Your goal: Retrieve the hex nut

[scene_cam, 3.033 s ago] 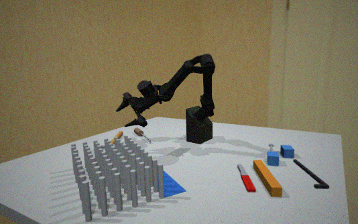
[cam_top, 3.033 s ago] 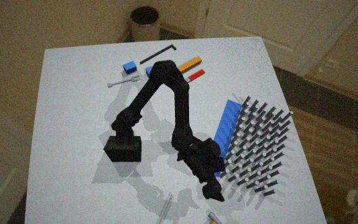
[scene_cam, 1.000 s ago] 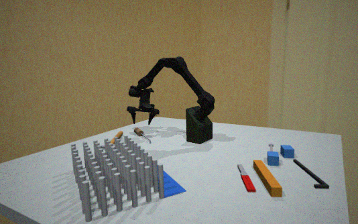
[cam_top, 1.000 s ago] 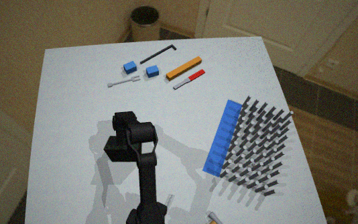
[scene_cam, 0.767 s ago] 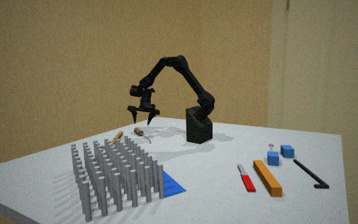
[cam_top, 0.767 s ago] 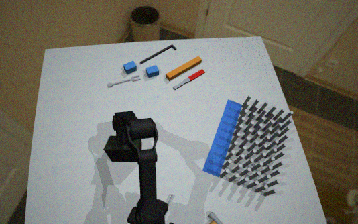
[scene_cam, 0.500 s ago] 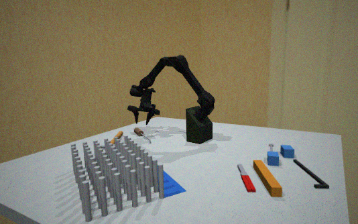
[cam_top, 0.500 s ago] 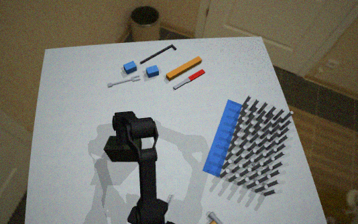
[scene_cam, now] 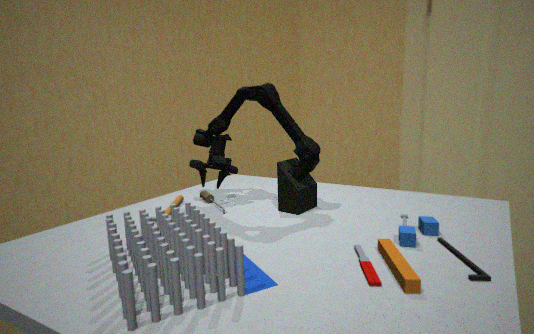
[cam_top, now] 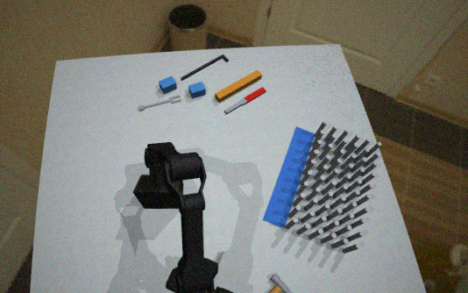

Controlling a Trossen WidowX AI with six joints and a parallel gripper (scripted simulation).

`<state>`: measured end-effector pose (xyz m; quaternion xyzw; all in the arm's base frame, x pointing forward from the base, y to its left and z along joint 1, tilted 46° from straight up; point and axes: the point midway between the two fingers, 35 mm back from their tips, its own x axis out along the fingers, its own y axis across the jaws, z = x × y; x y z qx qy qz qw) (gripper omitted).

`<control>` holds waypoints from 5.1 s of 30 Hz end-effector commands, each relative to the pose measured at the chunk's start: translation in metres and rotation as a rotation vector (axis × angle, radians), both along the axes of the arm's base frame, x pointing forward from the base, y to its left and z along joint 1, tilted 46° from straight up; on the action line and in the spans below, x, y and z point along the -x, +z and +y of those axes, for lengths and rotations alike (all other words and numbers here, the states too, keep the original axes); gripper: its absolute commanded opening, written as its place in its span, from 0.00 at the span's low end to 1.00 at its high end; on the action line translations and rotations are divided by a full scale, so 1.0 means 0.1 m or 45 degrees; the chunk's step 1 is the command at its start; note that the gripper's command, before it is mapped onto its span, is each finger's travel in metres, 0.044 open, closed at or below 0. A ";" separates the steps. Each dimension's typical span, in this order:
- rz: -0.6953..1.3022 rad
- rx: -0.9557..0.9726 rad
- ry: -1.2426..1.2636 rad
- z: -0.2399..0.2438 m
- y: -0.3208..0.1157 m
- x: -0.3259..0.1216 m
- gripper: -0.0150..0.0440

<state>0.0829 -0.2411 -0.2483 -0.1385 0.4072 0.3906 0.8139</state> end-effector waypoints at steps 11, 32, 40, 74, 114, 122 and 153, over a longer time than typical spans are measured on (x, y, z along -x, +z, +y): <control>-0.001 -0.016 -0.007 0.19 -0.18 -0.05 0.73; -0.003 -0.018 -0.007 0.43 -0.41 -0.10 0.73; -0.003 -0.018 -0.007 0.43 -0.41 -0.10 0.42; 0.240 -0.090 -0.252 0.22 0.19 -0.12 0.25; 0.438 -0.140 -0.488 0.70 0.07 -0.29 0.25; 0.437 -0.137 -0.485 0.80 -0.02 -0.31 0.25; 0.370 -0.029 -0.522 0.88 -0.09 -0.32 0.25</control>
